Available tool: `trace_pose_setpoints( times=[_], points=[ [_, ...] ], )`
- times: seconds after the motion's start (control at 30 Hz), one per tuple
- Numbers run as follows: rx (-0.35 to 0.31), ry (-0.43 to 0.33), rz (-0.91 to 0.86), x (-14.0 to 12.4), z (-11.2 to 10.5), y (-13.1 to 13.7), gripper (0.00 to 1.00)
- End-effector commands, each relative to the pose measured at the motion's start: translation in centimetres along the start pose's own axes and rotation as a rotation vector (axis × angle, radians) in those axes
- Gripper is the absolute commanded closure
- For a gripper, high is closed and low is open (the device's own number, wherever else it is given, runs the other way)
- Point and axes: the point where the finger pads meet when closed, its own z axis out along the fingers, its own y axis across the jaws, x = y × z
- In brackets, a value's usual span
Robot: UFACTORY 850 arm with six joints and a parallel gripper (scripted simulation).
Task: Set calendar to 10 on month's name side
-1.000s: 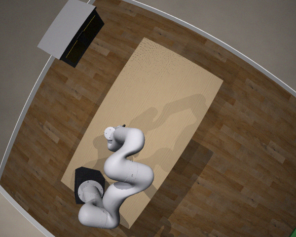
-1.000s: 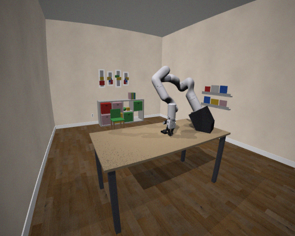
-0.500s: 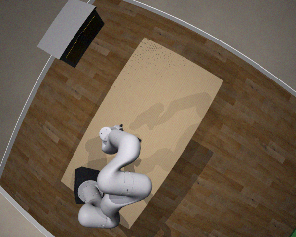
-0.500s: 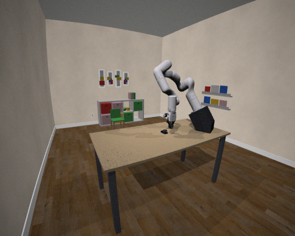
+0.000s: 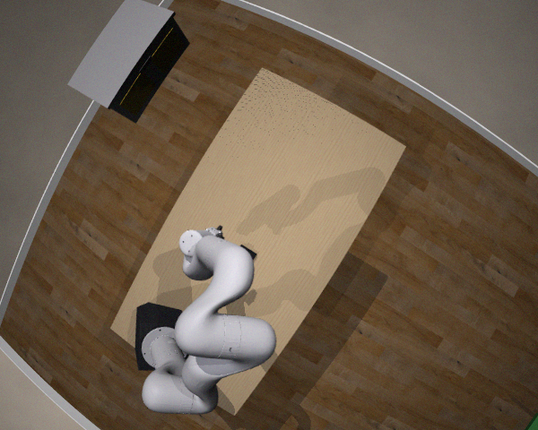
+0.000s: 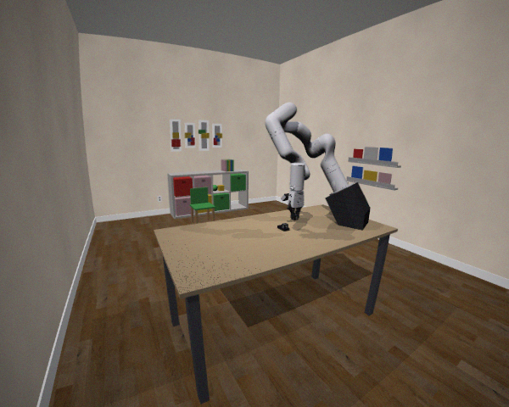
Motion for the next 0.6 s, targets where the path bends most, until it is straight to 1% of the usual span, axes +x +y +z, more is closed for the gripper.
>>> trace_pose_setpoints(
  times=[0.0,0.1,0.23,0.43,0.57],
  points=[
    [0.001,0.000,-0.016,-0.01,-0.06,-0.07,0.71],
    [0.001,0.000,-0.026,-0.01,-0.06,-0.07,0.71],
    [0.001,0.000,-0.097,-0.01,-0.06,-0.07,0.71],
    [0.001,0.000,-0.312,-0.01,-0.06,-0.05,0.71],
    [0.001,0.000,-0.414,-0.01,-0.06,-0.05,0.71]
  ],
)
